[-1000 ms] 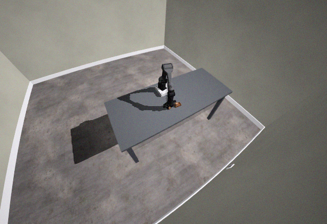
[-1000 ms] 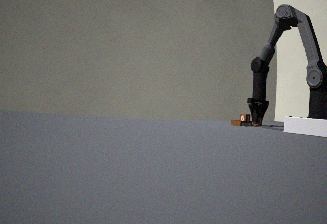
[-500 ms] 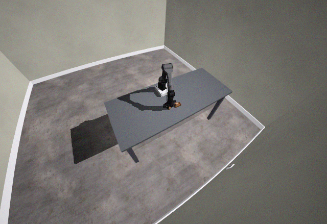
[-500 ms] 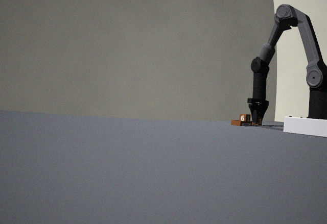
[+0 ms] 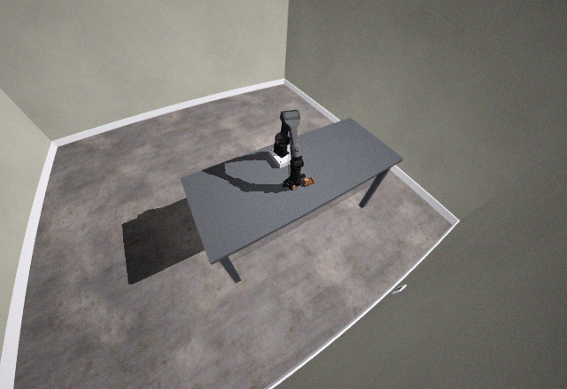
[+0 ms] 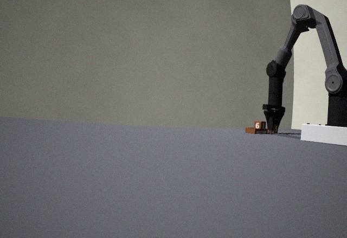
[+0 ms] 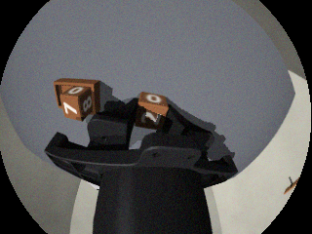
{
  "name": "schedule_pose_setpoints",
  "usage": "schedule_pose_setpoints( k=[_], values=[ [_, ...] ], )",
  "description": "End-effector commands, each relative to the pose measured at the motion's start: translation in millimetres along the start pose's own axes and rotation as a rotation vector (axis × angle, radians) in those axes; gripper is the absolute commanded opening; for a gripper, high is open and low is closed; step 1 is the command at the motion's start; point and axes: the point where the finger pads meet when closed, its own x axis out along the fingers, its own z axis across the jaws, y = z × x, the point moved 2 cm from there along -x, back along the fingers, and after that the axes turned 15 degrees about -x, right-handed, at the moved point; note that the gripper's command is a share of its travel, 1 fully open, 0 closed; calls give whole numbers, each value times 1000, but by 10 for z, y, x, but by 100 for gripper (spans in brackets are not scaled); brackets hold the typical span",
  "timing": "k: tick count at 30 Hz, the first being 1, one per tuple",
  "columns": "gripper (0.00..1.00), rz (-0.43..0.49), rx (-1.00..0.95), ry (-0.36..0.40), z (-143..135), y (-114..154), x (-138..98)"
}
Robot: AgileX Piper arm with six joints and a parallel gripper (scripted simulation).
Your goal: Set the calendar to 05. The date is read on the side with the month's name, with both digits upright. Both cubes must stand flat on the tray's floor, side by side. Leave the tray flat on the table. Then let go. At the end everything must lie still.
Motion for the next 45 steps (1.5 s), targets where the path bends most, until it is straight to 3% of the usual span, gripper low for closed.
schedule_pose_setpoints(
  k=[1, 6, 13, 27, 34, 45],
  values=[
    [42, 2, -1, 0, 5, 6, 7],
    [47, 2, -1, 0, 5, 6, 7],
    [63, 2, -1, 0, 5, 6, 7],
    [63, -1, -1, 1, 1, -1, -25],
    [63, -3, -1, 2, -1, -8, -160],
    [63, -3, -1, 2, 0, -6, -725]
  ],
)
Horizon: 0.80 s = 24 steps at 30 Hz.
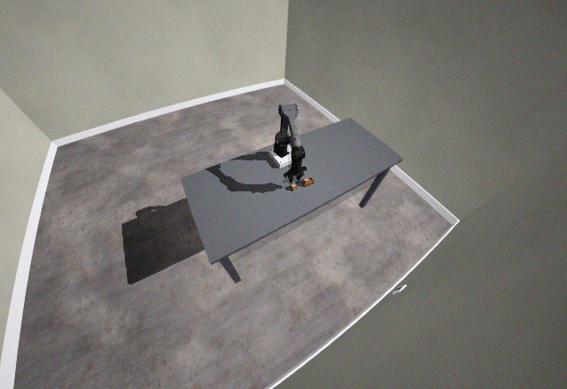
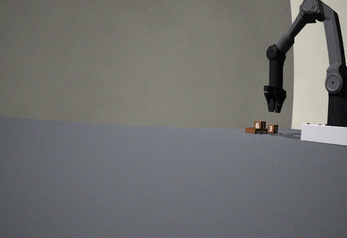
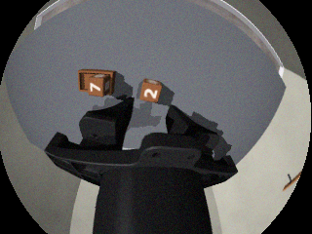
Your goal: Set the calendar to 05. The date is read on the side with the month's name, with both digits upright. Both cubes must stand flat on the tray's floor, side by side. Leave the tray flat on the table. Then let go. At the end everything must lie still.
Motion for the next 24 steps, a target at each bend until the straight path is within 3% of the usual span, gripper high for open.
schedule_pose_setpoints(
  k=[1, 12, 13, 24],
  values=[
    [63, -5, -2, 1, -1, -13, -97],
    [63, -1, -2, 0, 2, -7, -229],
    [100, -1, -2, 0, 2, -7, -229],
    [100, -1, -2, 0, 2, -7, -229]
  ],
)
